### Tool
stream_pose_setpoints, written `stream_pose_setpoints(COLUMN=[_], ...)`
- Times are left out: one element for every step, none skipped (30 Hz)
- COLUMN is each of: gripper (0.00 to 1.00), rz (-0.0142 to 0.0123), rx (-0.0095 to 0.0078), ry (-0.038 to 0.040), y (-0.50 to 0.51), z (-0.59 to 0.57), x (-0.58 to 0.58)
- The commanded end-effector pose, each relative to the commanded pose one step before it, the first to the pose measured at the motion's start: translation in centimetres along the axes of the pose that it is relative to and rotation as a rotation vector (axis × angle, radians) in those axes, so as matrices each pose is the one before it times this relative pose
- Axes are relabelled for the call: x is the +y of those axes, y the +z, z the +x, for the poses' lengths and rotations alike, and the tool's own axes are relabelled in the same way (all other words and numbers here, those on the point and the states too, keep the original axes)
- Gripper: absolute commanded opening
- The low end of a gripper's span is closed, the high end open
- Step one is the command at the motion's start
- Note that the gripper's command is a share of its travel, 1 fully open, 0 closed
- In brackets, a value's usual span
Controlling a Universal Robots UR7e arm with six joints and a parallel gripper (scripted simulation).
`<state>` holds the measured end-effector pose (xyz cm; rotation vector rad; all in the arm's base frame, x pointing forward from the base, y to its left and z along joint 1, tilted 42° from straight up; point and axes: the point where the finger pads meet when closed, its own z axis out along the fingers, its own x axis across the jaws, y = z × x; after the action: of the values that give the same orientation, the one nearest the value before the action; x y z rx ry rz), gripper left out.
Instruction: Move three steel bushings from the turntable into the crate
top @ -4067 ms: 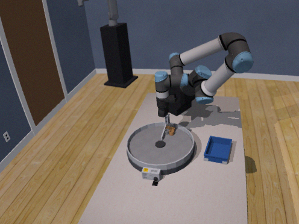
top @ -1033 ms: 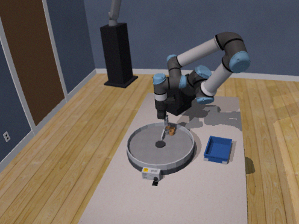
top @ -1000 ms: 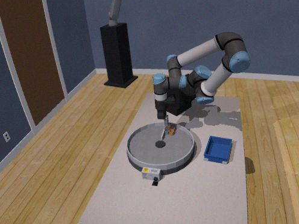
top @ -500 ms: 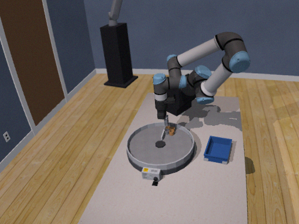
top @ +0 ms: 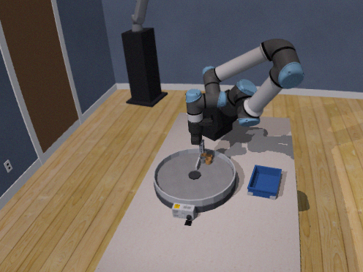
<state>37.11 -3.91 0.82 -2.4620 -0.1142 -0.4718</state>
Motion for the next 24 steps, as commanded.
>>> stream_pose_setpoints(gripper=[0.4, 0.4, 0.4, 0.4, 0.4, 0.4, 0.4, 0.4, 0.4, 0.4, 0.4, 0.4, 0.4, 0.4, 0.4, 0.4, 0.4, 0.4, 0.4, 0.4, 0.4, 0.4, 0.4, 0.4], rz=[-0.00082, 0.0, 0.0, 0.0, 0.0, 0.00003, 0.00003, 0.00003, 0.00003, 0.00003, 0.0, 0.0, 0.0, 0.0, 0.0, 0.0, 0.0, 0.0, 0.0, 0.0, 0.0, 0.0, 0.00008, 0.00003], rx=[0.00056, 0.0, 0.0, 0.0, 0.0, 0.00004, 0.00004, 0.00004, 0.00004, 0.00004, 0.0, 0.0, 0.0, 0.0, 0.0, 0.0, 0.0, 0.0, 0.0, 0.0, 0.0, 0.0, 0.00003, 0.00004], ry=[-0.00024, 0.0, 0.0, 0.0, 0.0, -0.00035, -0.00035, -0.00035, -0.00035, -0.00035, 0.0, 0.0, 0.0, 0.0, 0.0, 0.0, 0.0, 0.0, 0.0, 0.0, 0.0, 0.0, -0.00035, -0.00035], y=[-0.029, 0.0, 0.0, 0.0, 0.0, 0.269, 0.269, 0.269, 0.269, 0.269, 0.0, 0.0, 0.0, 0.0, 0.0, 0.0, 0.0, 0.0, 0.0, 0.0, 0.0, 0.0, 0.262, 0.269], z=[0.021, 0.0, 0.0, 0.0, 0.0, 0.001, 0.001, 0.001, 0.001, 0.001, 0.0, 0.0, 0.0, 0.0, 0.0, 0.0, 0.0, 0.0, 0.0, 0.0, 0.0, 0.0, 0.0, 0.001], x=[0.031, 0.0, 0.0, 0.0, 0.0, 0.001, 0.001, 0.001, 0.001, 0.001, 0.0, 0.0, 0.0, 0.0, 0.0, 0.0, 0.0, 0.0, 0.0, 0.0, 0.0, 0.0, -0.001, 0.001])
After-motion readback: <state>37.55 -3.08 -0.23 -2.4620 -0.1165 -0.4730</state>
